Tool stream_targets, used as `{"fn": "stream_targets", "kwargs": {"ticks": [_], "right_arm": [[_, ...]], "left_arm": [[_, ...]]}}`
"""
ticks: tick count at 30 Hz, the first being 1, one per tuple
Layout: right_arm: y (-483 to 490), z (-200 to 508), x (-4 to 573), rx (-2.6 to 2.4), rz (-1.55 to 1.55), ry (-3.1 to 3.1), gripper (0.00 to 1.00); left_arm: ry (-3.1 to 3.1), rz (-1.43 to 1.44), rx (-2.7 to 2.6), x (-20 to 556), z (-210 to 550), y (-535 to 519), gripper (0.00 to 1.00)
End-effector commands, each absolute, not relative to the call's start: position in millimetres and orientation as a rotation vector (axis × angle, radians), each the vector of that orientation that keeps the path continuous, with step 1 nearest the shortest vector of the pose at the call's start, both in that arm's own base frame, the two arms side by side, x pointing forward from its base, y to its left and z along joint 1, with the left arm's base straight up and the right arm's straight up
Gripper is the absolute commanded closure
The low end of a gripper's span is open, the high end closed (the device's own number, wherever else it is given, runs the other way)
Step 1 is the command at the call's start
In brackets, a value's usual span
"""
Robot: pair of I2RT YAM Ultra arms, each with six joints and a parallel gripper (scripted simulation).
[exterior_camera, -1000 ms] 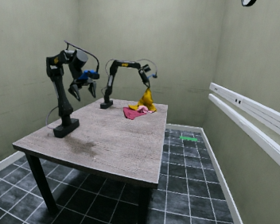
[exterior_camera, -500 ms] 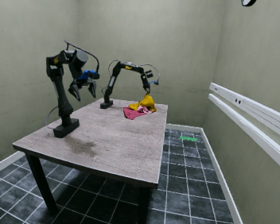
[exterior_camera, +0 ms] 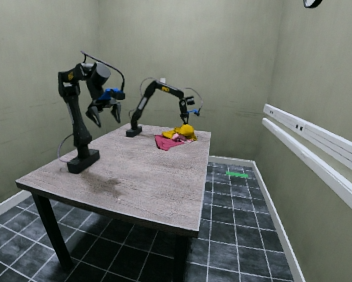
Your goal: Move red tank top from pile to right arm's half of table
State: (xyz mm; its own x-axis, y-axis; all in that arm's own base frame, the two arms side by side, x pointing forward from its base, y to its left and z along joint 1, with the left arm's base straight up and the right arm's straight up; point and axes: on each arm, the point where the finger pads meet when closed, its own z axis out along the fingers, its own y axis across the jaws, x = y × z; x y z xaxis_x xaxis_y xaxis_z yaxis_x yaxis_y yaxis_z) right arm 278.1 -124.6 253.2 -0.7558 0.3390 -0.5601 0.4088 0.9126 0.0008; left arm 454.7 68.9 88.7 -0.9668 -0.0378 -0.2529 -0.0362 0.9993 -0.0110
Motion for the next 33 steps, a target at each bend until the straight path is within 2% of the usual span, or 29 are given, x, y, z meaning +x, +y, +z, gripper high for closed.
{"fn": "stream_targets", "kwargs": {"ticks": [1, 5, 9, 19, 25, 26, 33], "right_arm": [[-126.4, 282.8, 284.3, 0.504, -0.18, 2.404, 0.08], [-126.4, 282.8, 284.3, 0.504, -0.18, 2.404, 0.08], [-126.4, 282.8, 284.3, 0.504, -0.18, 2.404, 0.08], [-126.4, 282.8, 284.3, 0.504, -0.18, 2.404, 0.08], [-126.4, 282.8, 284.3, 0.504, -0.18, 2.404, 0.08], [-126.4, 282.8, 284.3, 0.504, -0.18, 2.404, 0.08], [-126.4, 282.8, 284.3, 0.504, -0.18, 2.404, 0.08]], "left_arm": [[2.921, 0.013, -0.038, 457.7, 78.5, 70.6, 1.0], [2.918, 0.018, -0.037, 457.4, 81.4, 69.1, 1.0], [3.032, 0.004, -0.028, 440.6, 40.0, 65.7, 1.0], [3.154, 0.007, -0.014, 425.8, -2.6, 62.7, 1.0], [3.136, 0.017, -0.016, 436.4, -1.7, 63.8, 1.0], [3.195, 0.007, -0.012, 419.6, -16.9, 61.1, 1.0], [3.226, -0.001, -0.015, 412.4, -26.6, 60.6, 1.0]]}}
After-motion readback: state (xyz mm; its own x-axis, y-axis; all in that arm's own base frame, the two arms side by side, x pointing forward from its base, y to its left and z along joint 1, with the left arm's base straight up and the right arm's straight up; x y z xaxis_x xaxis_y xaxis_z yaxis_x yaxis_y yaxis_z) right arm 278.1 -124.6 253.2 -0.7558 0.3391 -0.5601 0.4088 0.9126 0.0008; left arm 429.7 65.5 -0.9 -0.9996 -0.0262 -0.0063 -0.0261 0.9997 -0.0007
